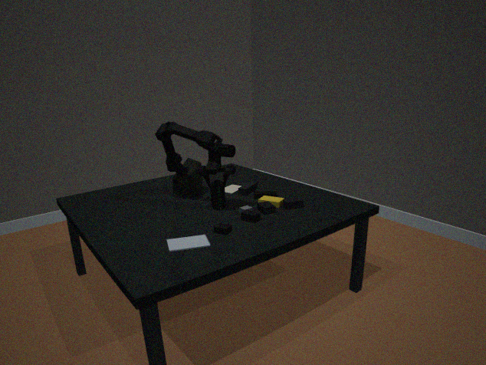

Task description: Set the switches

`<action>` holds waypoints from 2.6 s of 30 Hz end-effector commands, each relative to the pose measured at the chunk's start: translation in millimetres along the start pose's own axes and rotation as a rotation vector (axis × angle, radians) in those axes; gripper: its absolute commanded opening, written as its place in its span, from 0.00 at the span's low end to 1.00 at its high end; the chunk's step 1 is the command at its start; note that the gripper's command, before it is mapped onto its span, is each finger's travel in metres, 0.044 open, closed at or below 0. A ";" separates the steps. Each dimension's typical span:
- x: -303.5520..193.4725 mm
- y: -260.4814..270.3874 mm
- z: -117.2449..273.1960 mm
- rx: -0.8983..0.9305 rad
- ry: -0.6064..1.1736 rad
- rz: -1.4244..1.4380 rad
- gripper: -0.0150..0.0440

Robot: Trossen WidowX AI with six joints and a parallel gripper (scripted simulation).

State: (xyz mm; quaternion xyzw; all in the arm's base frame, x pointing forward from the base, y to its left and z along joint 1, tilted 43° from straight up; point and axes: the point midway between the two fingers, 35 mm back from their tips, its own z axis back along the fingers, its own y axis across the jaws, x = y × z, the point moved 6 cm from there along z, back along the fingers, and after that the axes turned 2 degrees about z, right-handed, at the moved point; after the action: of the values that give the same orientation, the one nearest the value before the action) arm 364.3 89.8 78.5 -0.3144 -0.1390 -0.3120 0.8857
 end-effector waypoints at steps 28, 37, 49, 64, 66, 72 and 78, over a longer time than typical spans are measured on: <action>22.4 -3.1 -12.8 -0.016 -0.044 -0.006 0.83; 29.1 -3.5 -15.5 -0.016 -0.045 -0.007 0.83; 37.8 -4.0 -19.6 -0.016 -0.045 -0.007 0.83; 48.3 -4.7 -25.6 -0.016 -0.046 -0.007 0.83; 49.6 -4.8 -26.5 -0.016 -0.046 -0.007 0.83; 53.6 -5.0 -29.2 -0.017 -0.046 -0.007 0.83; 57.4 -5.3 -32.0 -0.017 -0.047 -0.007 0.83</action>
State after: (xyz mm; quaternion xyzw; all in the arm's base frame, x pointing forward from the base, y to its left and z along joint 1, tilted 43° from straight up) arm 406.7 44.5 87.5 -0.3233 -0.1674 -0.3100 0.8783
